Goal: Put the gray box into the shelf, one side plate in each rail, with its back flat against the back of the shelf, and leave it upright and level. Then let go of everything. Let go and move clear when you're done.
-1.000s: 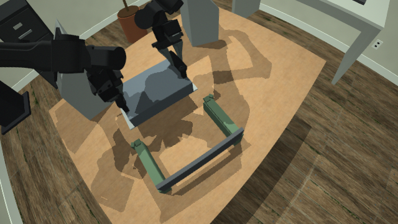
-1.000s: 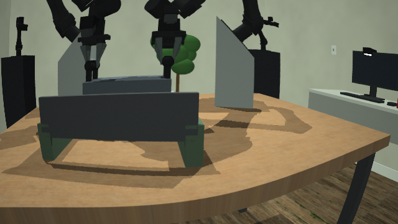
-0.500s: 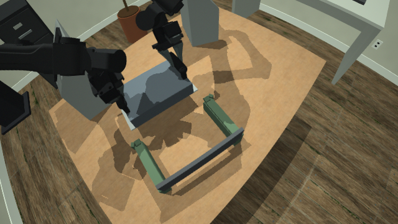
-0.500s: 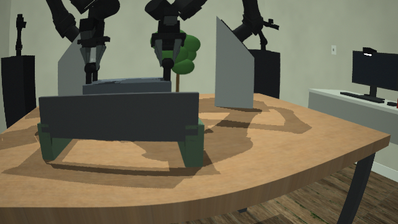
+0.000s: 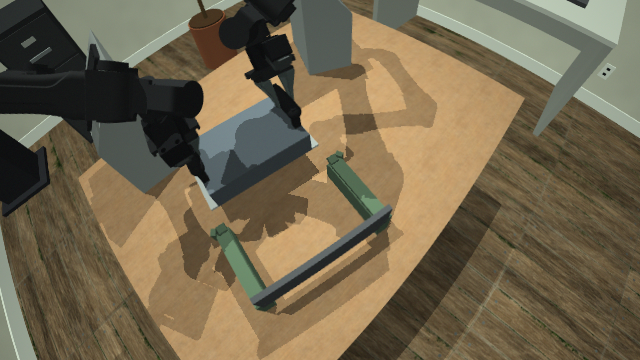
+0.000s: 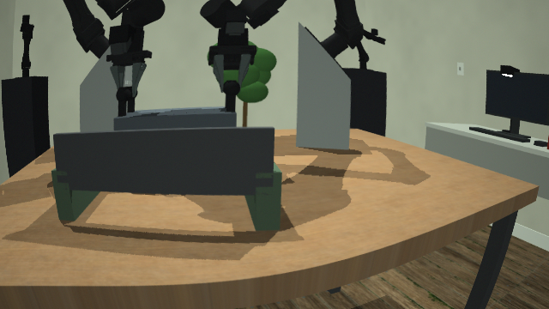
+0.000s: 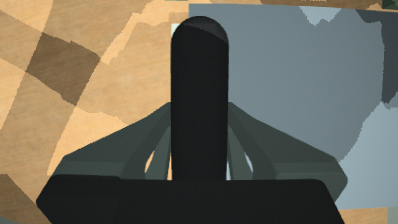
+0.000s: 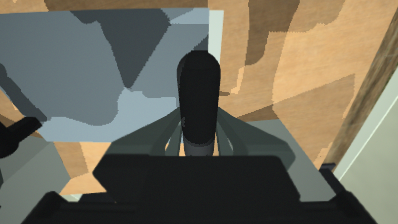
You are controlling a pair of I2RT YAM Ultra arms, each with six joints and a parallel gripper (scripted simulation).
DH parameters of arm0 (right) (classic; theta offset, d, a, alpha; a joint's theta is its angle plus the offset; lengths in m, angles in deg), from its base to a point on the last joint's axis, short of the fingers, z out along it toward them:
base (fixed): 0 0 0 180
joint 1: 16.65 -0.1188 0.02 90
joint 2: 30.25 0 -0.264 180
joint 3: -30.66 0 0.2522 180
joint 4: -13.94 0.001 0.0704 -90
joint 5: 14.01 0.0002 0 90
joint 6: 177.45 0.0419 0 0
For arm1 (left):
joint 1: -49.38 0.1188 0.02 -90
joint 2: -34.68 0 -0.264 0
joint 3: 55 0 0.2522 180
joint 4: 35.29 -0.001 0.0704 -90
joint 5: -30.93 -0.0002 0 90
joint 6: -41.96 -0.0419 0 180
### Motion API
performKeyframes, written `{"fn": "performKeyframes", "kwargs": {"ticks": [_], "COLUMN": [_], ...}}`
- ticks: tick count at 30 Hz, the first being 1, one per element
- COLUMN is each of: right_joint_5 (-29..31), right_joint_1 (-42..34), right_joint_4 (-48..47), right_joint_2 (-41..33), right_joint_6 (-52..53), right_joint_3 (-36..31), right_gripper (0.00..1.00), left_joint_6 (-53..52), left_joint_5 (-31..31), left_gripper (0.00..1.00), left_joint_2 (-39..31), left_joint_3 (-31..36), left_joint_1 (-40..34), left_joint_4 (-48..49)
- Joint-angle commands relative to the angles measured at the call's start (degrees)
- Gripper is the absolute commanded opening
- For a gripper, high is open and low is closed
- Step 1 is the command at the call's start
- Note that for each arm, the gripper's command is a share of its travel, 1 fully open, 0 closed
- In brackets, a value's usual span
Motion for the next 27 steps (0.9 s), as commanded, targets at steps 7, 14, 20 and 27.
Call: {"fn": "performKeyframes", "kwargs": {"ticks": [7, 14, 20, 27], "right_joint_5": [0.92, 1.11, 1.21, 1.61], "right_joint_1": [-0.93, -0.23, 0.21, 1.08], "right_joint_4": [1.08, 1.52, 2.06, 2.84], "right_joint_2": [-1.86, -2.05, -0.84, 0.1], "right_joint_6": [-1.86, -2.86, -3.52, -4.6], "right_joint_3": [4.39, 6.44, 7.83, 10.32], "right_gripper": [0.14, 0.14, 0.14, 0.14], "left_joint_6": [-4.01, -6.62, -7.97, -10.45], "left_joint_5": [3.01, 2.8, 2.58, 2.55], "left_gripper": [0.14, 0.14, 0.14, 0.14], "left_joint_2": [-3.12, -3.38, -3.72, -3.69], "left_joint_3": [-3.2, -4.08, -4.63, -6.01], "left_joint_1": [-0.59, 0.44, 1.09, 2.25], "left_joint_4": [1.24, 2.21, 2.98, 3.72]}}
